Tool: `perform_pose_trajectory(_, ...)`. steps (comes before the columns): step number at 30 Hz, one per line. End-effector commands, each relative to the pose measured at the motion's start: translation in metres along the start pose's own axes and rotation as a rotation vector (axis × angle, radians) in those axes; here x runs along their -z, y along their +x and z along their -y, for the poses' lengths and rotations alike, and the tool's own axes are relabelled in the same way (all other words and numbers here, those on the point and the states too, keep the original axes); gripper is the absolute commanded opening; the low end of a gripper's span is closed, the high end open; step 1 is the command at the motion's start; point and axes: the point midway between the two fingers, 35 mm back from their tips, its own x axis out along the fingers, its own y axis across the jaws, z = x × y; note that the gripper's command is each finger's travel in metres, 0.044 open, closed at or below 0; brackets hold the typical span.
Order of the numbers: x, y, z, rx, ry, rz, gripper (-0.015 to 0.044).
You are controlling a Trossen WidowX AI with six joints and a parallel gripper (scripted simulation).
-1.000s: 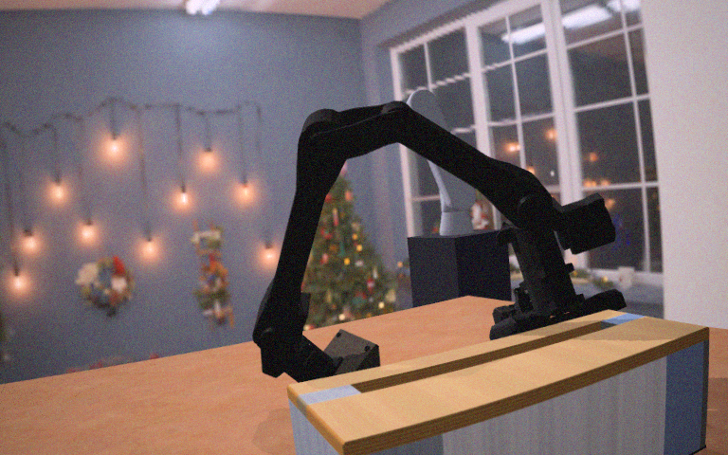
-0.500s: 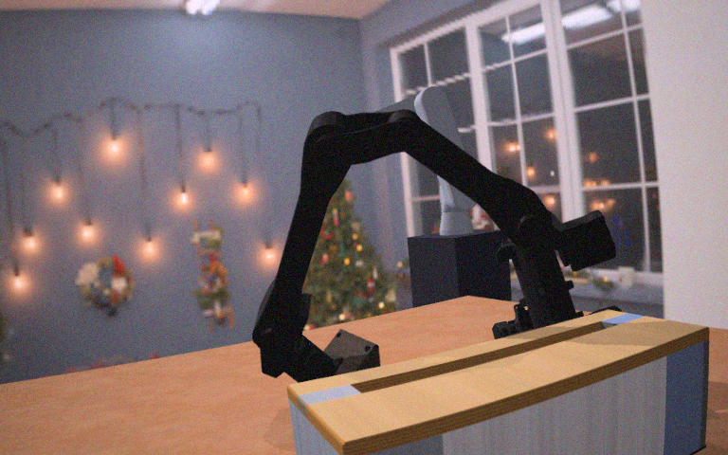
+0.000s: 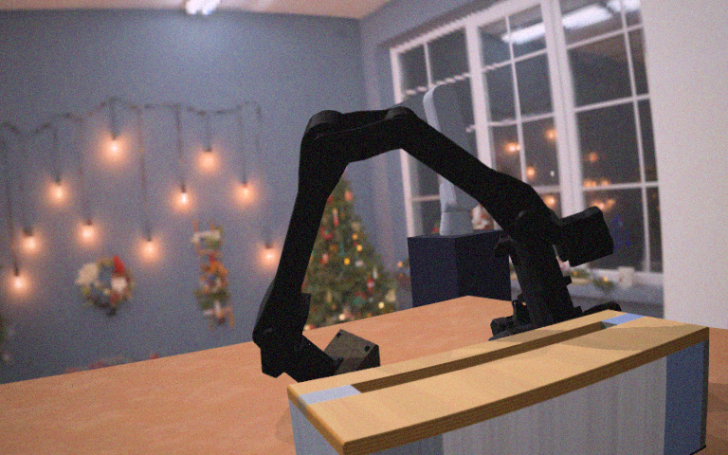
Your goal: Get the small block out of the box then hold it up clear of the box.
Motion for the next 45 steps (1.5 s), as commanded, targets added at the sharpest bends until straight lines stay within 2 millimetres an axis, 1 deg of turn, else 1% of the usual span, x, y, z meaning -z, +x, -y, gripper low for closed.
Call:
perform_pose_trajectory(1,0.009,-0.014,0.003,0.010,0.012,-0.007,0.0000)
perform_pose_trajectory(4,0.014,-0.025,0.003,0.007,0.006,-0.002,0.0000)
perform_pose_trajectory(8,0.021,-0.045,0.002,0.001,-0.006,0.006,0.0000)
perform_pose_trajectory(14,0.023,-0.053,-0.001,0.011,-0.033,0.009,0.0000)
perform_pose_trajectory(29,0.033,-0.102,-0.034,0.133,-0.285,0.004,0.0000)
perform_pose_trajectory(45,0.031,-0.145,-0.074,0.266,-0.560,-0.046,0.0000)
